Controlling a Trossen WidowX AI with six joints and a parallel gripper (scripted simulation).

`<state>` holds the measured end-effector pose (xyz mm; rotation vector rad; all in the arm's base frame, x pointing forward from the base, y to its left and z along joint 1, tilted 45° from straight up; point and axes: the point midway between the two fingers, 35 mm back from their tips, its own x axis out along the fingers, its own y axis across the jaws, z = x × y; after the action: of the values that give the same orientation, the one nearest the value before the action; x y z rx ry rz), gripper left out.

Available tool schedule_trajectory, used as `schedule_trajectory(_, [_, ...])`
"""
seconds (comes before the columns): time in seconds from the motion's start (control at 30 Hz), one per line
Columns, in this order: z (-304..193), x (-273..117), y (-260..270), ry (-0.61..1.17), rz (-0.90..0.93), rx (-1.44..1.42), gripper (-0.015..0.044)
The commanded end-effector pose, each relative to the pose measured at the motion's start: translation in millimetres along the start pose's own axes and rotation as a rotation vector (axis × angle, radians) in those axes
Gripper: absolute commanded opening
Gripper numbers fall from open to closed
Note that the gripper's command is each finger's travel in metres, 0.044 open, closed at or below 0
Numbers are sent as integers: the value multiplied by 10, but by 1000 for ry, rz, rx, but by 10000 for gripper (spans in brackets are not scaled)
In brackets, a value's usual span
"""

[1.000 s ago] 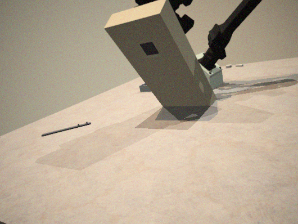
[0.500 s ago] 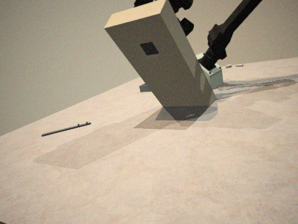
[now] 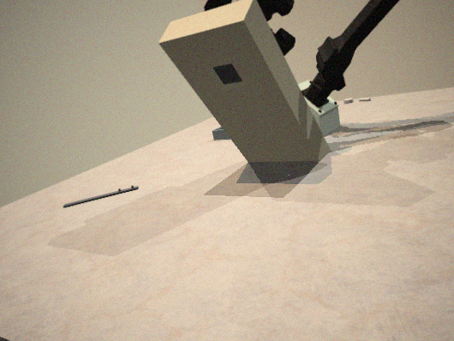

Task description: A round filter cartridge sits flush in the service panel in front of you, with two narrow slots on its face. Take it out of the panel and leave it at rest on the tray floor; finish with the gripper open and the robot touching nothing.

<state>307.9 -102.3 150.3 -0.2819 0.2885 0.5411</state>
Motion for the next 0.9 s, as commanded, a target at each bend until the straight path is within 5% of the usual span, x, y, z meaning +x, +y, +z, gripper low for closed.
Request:
schedule_trajectory(0.0, [3, 1, -11, 2, -2, 1, 112])
schedule_trajectory(0.87, [2, 31, -10, 2, -2, 1, 112])
